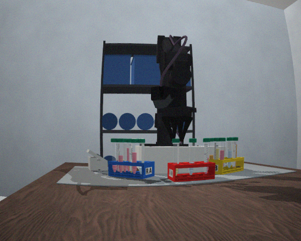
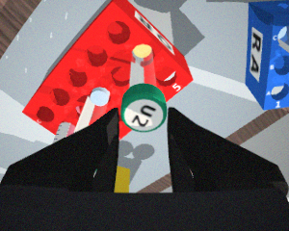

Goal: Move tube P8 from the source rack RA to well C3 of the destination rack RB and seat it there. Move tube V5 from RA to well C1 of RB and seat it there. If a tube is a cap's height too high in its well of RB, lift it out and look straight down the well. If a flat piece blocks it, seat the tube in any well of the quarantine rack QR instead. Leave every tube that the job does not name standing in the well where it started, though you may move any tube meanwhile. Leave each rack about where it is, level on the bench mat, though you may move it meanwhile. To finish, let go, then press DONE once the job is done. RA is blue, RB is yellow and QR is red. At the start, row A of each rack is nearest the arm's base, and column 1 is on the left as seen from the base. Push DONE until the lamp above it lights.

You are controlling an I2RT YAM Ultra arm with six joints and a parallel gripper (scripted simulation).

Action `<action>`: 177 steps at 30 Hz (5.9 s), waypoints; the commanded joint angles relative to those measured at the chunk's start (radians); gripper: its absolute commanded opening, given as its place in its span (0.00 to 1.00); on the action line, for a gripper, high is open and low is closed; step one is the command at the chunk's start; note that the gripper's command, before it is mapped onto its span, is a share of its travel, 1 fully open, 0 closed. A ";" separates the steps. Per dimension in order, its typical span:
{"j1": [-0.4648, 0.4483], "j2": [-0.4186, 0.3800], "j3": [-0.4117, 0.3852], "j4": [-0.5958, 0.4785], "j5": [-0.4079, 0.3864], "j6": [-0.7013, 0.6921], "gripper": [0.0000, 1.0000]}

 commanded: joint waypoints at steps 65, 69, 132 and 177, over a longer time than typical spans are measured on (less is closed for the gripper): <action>0.010 -0.092 0.183 -0.252 -0.005 0.039 0.30; 0.032 -0.170 0.066 -0.228 -0.012 0.188 0.30; -0.451 -0.305 -0.066 -0.204 0.007 0.160 0.30; -0.431 -0.237 -0.227 0.028 0.005 0.193 0.30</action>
